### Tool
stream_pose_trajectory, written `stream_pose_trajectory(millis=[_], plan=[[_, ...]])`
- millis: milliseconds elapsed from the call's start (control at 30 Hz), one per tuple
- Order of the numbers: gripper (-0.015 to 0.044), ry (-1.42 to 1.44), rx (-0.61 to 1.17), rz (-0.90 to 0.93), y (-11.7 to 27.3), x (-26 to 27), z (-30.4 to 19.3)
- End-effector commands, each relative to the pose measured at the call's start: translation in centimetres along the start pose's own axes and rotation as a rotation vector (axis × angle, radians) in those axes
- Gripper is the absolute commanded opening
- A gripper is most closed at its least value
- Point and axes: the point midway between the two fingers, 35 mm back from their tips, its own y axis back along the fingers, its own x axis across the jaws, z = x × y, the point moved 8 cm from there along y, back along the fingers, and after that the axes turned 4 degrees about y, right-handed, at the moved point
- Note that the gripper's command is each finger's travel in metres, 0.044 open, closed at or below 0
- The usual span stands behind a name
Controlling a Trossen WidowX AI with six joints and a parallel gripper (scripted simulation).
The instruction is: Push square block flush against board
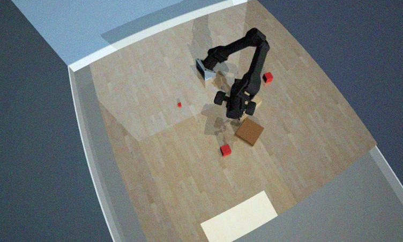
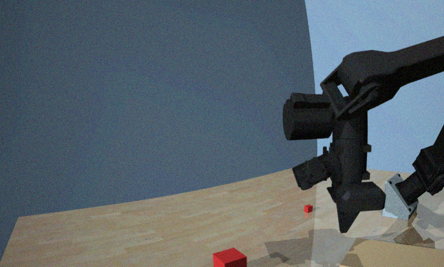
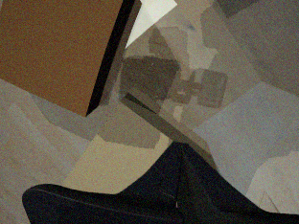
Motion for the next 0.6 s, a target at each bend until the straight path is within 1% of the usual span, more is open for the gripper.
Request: stream_pose_trajectory(millis=[0,567], plan=[[0.0,0.147,0.004,0.004,0.1,0.8,-1.1],[0.0,0.733,0.0,0.002,0.3,3.5,-5.1]])
